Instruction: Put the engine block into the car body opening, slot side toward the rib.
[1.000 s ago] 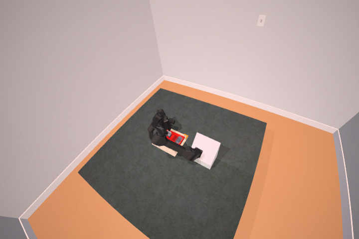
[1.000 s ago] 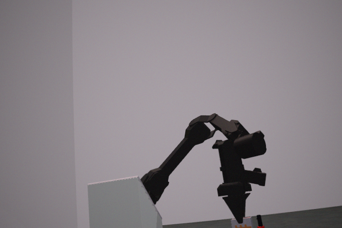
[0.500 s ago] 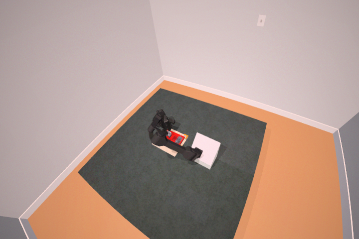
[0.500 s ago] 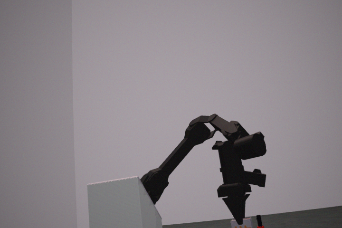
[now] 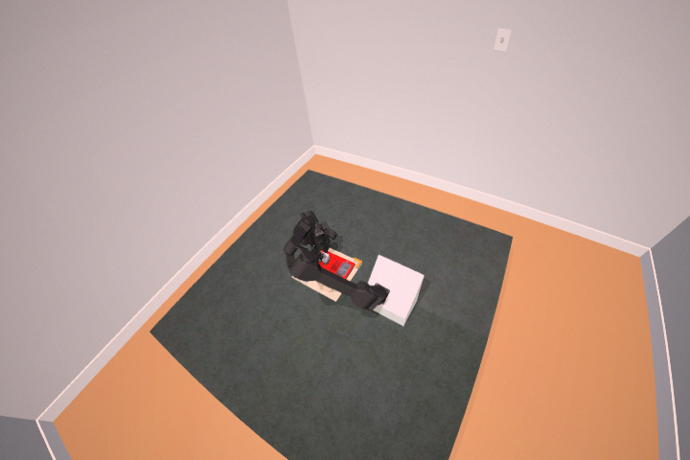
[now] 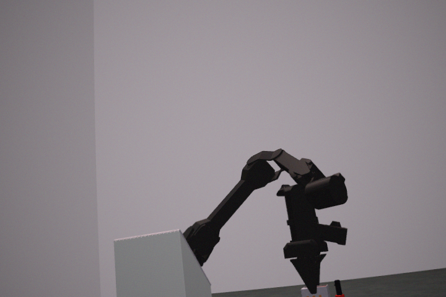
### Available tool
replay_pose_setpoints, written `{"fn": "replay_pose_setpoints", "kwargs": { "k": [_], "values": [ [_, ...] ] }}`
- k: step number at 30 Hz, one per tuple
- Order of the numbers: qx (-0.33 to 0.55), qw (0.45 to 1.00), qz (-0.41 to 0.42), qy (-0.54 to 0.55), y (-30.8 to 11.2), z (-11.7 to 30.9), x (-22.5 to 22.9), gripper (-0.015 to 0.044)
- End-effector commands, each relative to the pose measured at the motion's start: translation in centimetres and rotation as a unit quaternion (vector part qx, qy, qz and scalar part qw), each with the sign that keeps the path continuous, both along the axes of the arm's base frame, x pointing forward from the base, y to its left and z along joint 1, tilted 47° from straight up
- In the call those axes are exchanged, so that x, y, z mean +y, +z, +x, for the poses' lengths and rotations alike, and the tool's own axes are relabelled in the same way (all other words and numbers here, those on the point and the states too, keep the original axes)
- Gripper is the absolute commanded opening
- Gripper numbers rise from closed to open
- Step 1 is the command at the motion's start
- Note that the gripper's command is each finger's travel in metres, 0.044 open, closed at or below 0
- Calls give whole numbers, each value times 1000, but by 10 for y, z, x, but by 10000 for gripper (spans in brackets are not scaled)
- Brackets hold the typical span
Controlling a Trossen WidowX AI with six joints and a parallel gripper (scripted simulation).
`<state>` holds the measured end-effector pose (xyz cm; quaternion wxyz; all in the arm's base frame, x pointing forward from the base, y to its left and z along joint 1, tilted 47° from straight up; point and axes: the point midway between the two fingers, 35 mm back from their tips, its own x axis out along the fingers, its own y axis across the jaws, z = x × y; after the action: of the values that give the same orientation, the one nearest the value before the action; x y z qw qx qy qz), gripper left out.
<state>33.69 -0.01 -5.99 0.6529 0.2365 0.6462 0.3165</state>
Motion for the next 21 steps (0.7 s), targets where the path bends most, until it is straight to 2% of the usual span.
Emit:
{"fn": "replay_pose_setpoints", "kwargs": {
  "k": [1,21],
  "values": [
    [2,1000,1,-3,-1,0,1,160],
    [1,1000,1,-2,-3,0,3,160]
  ]
}}
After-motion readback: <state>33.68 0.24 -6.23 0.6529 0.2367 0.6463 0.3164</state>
